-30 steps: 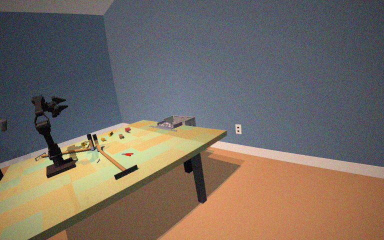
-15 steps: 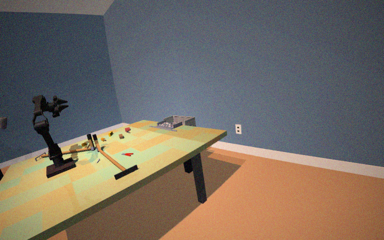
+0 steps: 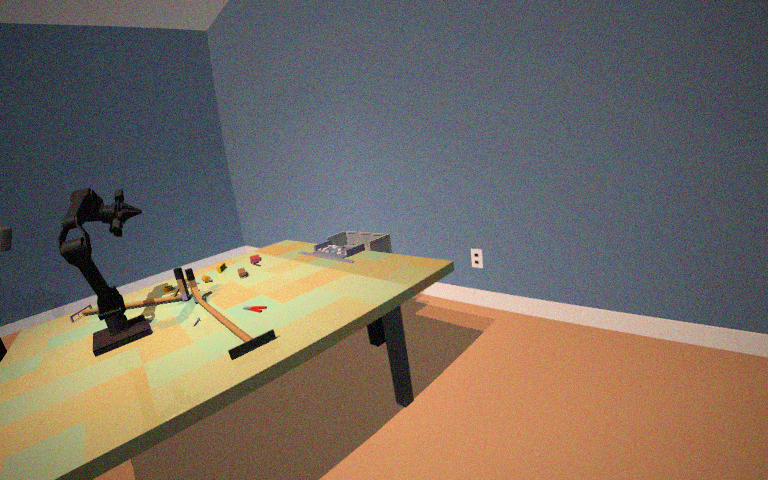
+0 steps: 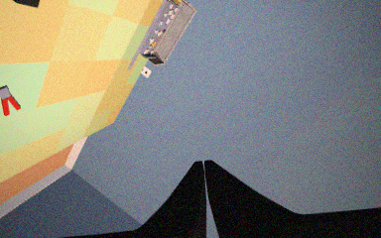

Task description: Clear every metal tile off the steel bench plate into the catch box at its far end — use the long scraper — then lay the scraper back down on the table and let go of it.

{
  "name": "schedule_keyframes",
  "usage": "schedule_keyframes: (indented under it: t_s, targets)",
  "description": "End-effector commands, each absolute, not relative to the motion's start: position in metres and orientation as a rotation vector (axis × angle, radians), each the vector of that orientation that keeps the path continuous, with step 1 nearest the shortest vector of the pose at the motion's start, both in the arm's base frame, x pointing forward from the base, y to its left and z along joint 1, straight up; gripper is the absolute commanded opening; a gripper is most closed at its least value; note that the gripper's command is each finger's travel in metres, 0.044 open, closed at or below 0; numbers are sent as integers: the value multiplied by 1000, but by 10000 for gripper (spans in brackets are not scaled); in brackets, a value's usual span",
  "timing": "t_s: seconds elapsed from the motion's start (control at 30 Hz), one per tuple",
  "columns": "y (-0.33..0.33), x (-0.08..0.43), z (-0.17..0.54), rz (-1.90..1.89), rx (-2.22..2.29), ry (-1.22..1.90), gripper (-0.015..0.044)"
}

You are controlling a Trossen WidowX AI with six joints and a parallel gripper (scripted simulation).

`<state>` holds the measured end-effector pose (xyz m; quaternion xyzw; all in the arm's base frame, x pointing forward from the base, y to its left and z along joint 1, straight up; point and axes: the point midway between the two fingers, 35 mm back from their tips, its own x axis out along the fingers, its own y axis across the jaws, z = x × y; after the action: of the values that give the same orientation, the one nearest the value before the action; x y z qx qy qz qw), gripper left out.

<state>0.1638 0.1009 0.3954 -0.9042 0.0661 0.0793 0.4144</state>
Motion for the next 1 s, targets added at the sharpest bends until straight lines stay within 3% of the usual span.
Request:
schedule_keyframes:
  t_s: [0.0,0.97]
  targets:
    - [102,169,392,215,-2196,230,0]
    - [91,212,357,171,-1623,658,0]
